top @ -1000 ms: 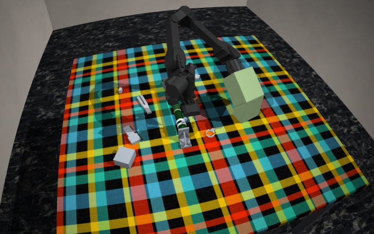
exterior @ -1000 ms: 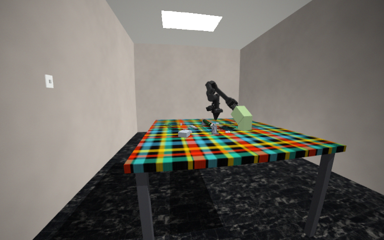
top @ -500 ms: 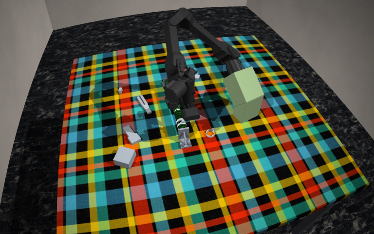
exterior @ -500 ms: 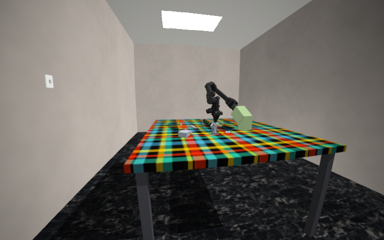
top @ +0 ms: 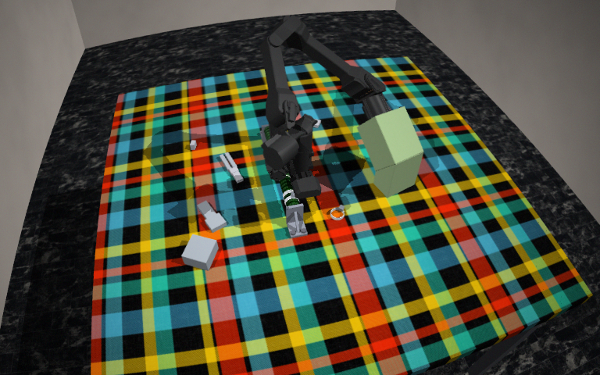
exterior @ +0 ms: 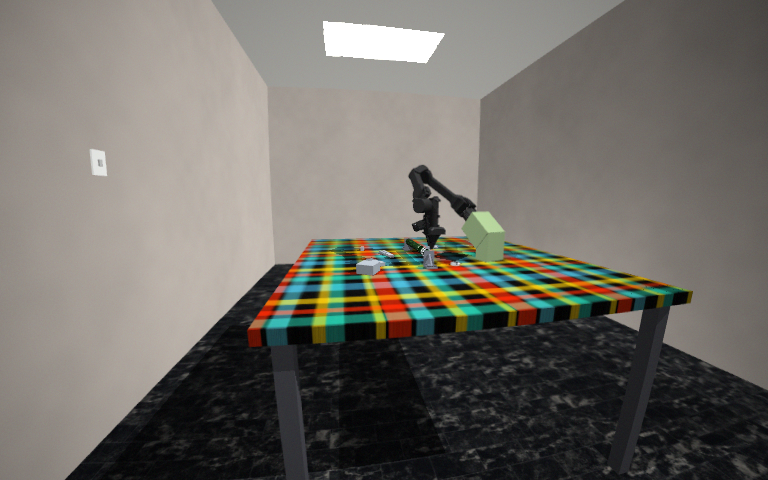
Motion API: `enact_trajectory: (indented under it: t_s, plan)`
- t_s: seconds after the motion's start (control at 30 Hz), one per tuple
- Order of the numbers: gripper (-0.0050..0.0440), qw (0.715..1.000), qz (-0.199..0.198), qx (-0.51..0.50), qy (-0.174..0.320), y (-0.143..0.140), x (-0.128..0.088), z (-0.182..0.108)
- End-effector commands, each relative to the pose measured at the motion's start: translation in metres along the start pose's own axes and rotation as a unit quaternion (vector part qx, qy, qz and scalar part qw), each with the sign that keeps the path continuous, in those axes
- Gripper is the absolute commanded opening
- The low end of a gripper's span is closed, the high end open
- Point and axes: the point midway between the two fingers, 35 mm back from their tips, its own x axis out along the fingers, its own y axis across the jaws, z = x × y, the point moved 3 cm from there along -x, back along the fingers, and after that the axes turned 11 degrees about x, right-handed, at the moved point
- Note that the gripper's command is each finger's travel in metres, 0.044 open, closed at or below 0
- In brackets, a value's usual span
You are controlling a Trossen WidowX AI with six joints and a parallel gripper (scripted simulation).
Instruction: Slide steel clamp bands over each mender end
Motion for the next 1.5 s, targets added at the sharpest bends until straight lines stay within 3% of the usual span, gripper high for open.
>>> enact_trajectory:
  t_s: [0.0,0.5,1.47]
  plan:
    - [0.009,1.0,-0.004,-0.006,0.001,-0.001,0.003,-0.003]
    - [0.0,1.0,0.0,0.0,0.0,0.0,0.0,0.0]
    - [0.0,1.0,-0.001,-0.001,0.001,-0.025,0.001,0.005]
